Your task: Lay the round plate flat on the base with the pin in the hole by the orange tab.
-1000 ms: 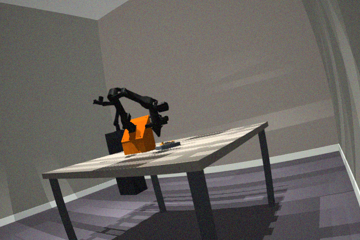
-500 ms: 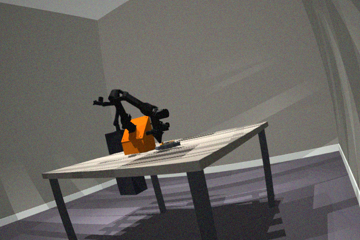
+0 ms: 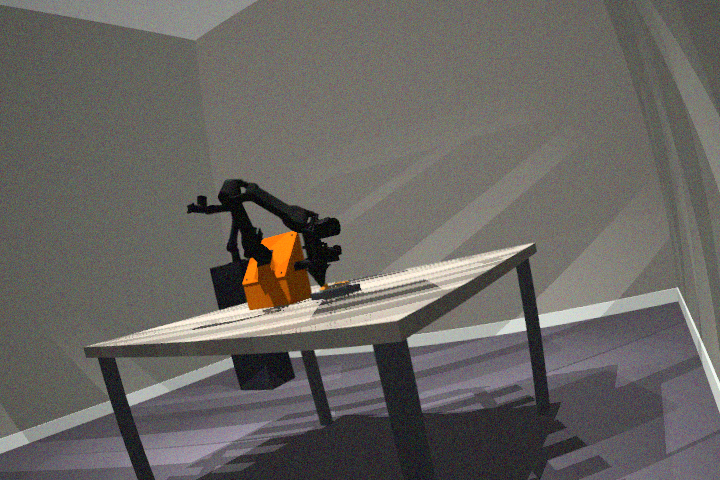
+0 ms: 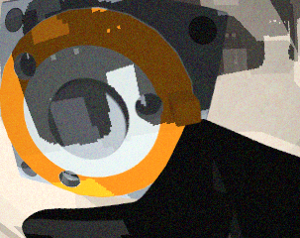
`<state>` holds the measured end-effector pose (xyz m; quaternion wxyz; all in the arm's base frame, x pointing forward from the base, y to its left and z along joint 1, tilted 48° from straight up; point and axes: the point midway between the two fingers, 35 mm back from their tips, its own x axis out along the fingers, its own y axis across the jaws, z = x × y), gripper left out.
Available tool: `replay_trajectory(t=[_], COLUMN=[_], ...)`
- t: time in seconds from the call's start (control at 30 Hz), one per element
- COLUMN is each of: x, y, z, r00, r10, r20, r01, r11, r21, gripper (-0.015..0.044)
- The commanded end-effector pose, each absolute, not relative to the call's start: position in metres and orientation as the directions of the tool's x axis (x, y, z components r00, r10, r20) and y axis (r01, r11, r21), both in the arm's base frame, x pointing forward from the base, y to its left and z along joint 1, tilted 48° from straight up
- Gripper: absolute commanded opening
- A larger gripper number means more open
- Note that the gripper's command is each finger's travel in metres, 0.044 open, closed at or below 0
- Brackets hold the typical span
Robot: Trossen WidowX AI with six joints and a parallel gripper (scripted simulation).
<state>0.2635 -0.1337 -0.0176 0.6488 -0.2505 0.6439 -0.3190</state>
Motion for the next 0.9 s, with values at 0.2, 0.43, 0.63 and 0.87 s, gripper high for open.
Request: replay_trajectory(t=[0.2, 0.43, 0.63, 0.87], x=[0.2721, 0.2736, 0.2766, 0.2776], y=[-0.1353, -0.1356, -0.1357, -0.1358], z=[-0.0166, -0.0165, -0.0163, -0.0162], r00=[-0.027, -0.027, -0.027, -0.027], r10=[-0.739, -0.739, -0.739, -0.739], r20=[-0.673, -0.673, -0.673, -0.673], r01=[0.094, 0.094, 0.094, 0.094], r11=[0.668, 0.668, 0.668, 0.668], r21=[-0.738, -0.738, -0.738, -0.738], gripper=[0.0, 0.0, 0.0, 0.0])
